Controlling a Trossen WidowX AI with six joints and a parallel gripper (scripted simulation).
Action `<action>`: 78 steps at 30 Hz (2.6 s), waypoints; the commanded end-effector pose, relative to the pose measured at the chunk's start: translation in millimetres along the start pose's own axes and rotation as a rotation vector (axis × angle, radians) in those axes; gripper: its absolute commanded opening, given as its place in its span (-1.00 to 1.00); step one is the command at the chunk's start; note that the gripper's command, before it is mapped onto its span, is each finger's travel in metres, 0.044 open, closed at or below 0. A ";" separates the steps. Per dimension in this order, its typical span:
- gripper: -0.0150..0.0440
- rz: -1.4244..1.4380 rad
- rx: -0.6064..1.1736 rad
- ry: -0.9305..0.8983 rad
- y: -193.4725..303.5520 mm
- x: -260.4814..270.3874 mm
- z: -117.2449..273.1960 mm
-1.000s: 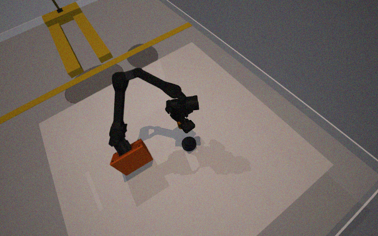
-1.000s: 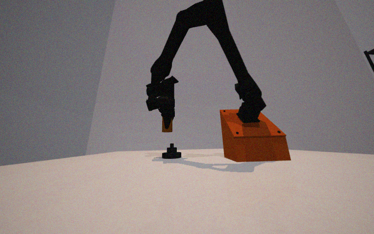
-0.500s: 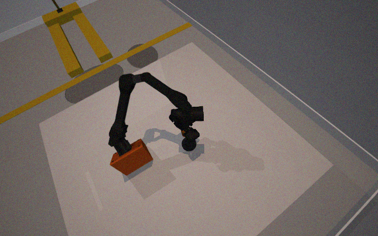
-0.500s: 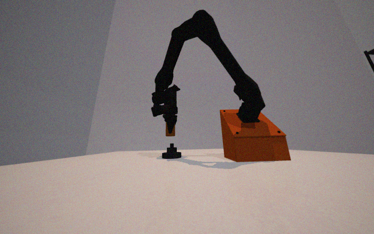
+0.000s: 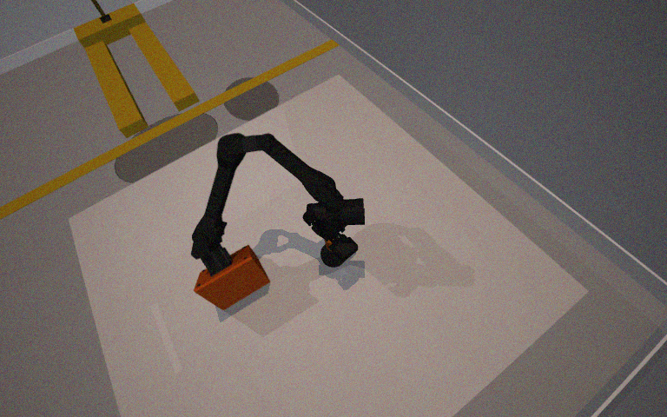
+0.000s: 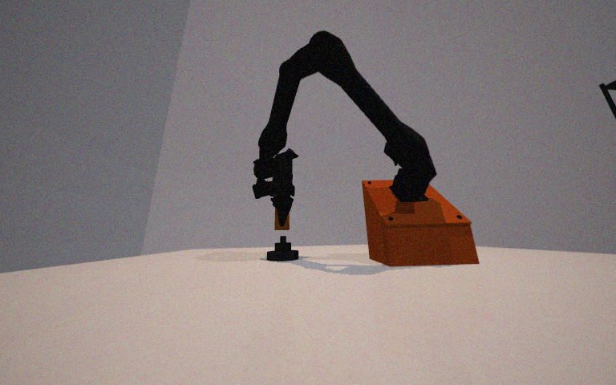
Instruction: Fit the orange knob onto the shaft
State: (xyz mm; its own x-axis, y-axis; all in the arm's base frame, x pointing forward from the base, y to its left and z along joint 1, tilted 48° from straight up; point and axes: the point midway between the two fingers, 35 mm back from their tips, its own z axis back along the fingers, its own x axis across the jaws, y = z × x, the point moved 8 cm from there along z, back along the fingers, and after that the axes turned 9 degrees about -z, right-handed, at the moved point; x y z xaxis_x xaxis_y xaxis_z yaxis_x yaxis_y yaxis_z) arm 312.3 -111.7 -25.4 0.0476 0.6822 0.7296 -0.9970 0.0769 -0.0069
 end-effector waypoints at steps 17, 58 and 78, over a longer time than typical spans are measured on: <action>-0.49 0.001 0.007 -0.008 3.5 0.8 -16.4; -0.49 0.211 0.006 -0.008 -0.9 0.2 -16.4; -0.49 0.420 0.005 -0.009 4.4 1.2 -15.8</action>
State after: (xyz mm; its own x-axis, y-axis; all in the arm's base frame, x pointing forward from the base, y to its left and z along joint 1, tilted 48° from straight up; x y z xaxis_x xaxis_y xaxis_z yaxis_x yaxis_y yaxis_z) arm 311.5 -100.8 -34.3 -0.3487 0.6528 0.6725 -0.9356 -0.2002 -0.2907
